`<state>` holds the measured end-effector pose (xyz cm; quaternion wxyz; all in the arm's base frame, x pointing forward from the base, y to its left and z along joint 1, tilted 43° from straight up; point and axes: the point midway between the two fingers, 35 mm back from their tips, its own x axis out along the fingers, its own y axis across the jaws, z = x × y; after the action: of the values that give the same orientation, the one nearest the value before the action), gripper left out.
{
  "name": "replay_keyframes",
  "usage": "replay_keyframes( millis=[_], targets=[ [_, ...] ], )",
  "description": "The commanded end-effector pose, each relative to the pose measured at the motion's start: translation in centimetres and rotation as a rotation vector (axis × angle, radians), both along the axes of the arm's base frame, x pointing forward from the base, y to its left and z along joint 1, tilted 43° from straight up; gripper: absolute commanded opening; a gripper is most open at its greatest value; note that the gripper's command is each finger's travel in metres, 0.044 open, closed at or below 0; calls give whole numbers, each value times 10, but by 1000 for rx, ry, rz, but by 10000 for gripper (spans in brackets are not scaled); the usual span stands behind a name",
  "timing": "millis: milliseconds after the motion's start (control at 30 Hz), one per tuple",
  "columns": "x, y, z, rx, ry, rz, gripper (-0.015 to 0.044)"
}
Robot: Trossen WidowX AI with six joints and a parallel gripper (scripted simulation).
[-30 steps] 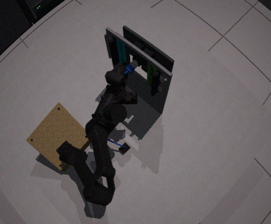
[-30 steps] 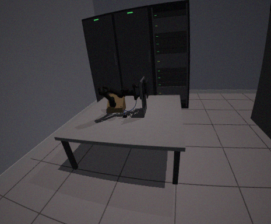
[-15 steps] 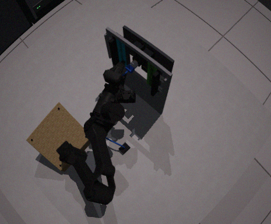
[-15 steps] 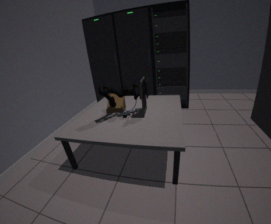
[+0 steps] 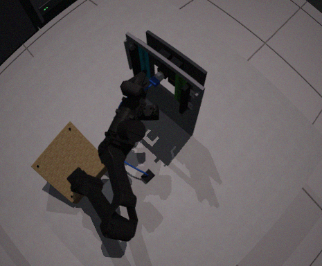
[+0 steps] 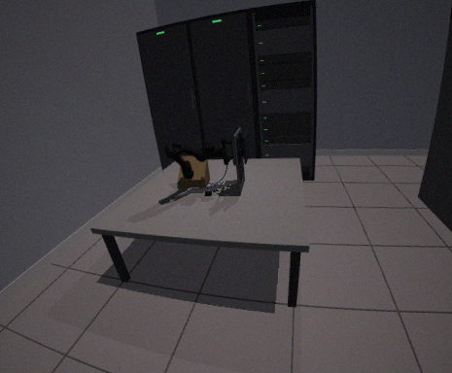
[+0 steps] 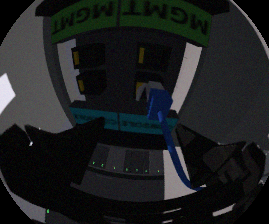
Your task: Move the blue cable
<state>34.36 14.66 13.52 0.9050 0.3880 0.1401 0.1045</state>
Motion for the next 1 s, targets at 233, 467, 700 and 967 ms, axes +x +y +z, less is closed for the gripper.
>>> replay_keyframes(
  millis=[233, 467, 700, 967],
  targets=[
    [-1, 7, -3, 3, 6, -3, 440],
    [-1, 10, -4, 3, 6, -3, 440],
    [-1, 14, -4, 3, 6, -3, 440],
    [-2, 19, -5, 3, 6, -3, 440]
  ],
)
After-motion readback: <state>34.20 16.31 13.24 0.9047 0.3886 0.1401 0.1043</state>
